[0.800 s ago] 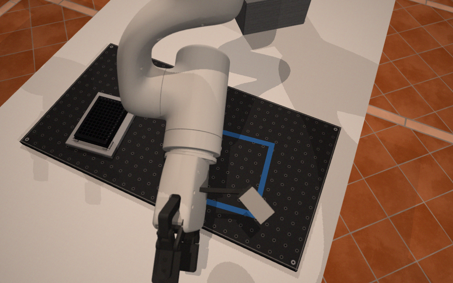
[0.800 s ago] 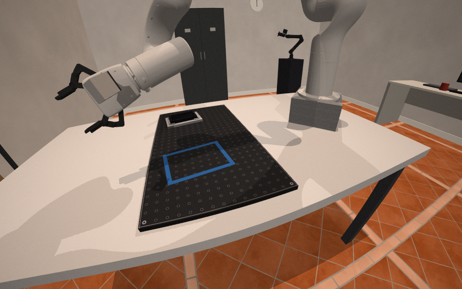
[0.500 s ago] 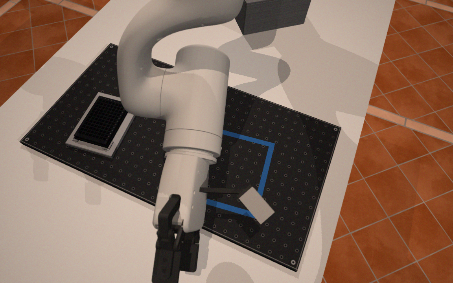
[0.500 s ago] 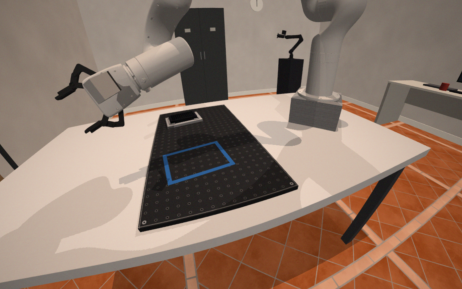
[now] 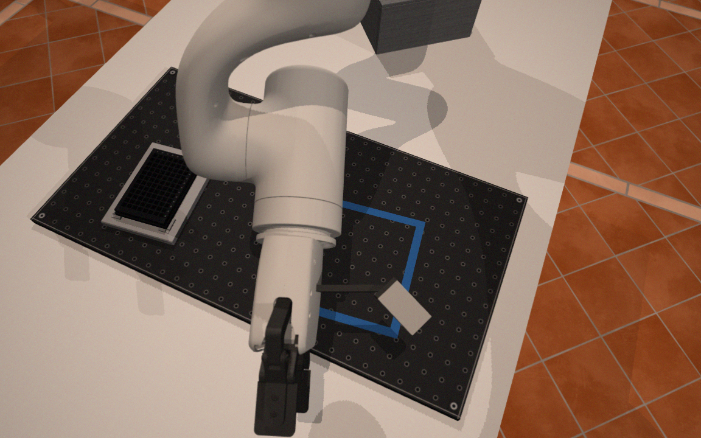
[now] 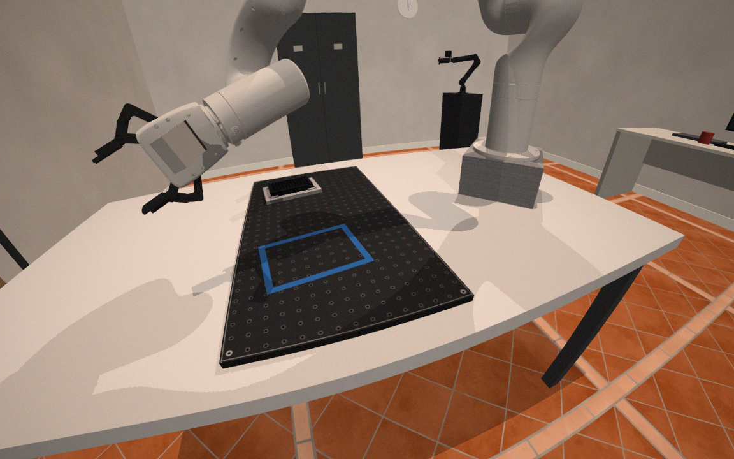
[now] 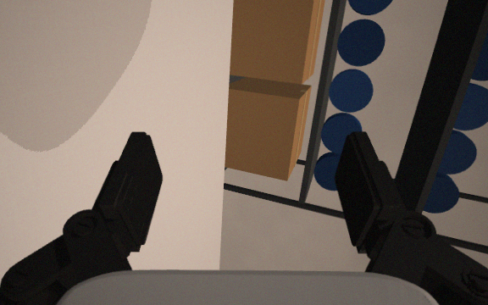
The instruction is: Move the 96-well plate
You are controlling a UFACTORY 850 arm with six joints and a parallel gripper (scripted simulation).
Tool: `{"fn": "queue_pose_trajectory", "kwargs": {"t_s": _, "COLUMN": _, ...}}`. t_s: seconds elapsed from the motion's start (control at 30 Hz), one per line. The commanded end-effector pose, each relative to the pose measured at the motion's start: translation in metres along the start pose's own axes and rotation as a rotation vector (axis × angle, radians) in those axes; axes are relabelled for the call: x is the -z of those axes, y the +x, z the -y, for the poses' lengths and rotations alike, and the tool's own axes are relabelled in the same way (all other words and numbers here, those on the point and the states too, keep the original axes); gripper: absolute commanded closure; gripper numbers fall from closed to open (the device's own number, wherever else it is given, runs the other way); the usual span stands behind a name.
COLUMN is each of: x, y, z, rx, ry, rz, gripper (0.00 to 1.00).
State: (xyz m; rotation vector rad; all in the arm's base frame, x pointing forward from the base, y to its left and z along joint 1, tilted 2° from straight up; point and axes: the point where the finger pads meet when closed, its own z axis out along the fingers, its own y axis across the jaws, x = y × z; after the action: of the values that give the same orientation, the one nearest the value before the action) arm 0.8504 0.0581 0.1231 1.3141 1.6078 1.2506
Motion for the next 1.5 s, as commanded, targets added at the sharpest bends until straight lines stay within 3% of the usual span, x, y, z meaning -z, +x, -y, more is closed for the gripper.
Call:
{"fn": "queue_pose_trajectory", "kwargs": {"t_s": 0.0, "x": 0.003, "y": 0.003, "z": 0.002, "rx": 0.125, "ry": 0.021, "rz": -0.056, "gripper": 0.00}}
{"fn": "queue_pose_trajectory", "kwargs": {"t_s": 0.23, "x": 0.009, "y": 0.007, "z": 0.009, "rx": 0.335, "ry": 0.054, "rz": -0.152, "gripper": 0.00}}
{"fn": "queue_pose_trajectory", "kwargs": {"t_s": 0.3, "x": 0.009, "y": 0.007, "z": 0.009, "rx": 0.335, "ry": 0.054, "rz": -0.152, "gripper": 0.00}}
{"fn": "queue_pose_trajectory", "kwargs": {"t_s": 0.7, "x": 0.028, "y": 0.012, "z": 0.030, "rx": 0.697, "ry": 0.084, "rz": -0.320, "gripper": 0.00}}
{"fn": "queue_pose_trajectory", "kwargs": {"t_s": 0.8, "x": 0.036, "y": 0.012, "z": 0.038, "rx": 0.787, "ry": 0.087, "rz": -0.363, "gripper": 0.00}}
{"fn": "queue_pose_trajectory", "kwargs": {"t_s": 0.87, "x": 0.036, "y": 0.012, "z": 0.038, "rx": 0.787, "ry": 0.087, "rz": -0.363, "gripper": 0.00}}
{"fn": "queue_pose_trajectory", "kwargs": {"t_s": 1.37, "x": 0.070, "y": 0.003, "z": 0.070, "rx": 1.235, "ry": 0.072, "rz": -0.586, "gripper": 0.00}}
{"fn": "queue_pose_trajectory", "kwargs": {"t_s": 1.47, "x": 0.073, "y": 0.002, "z": 0.072, "rx": 1.264, "ry": 0.069, "rz": -0.601, "gripper": 0.00}}
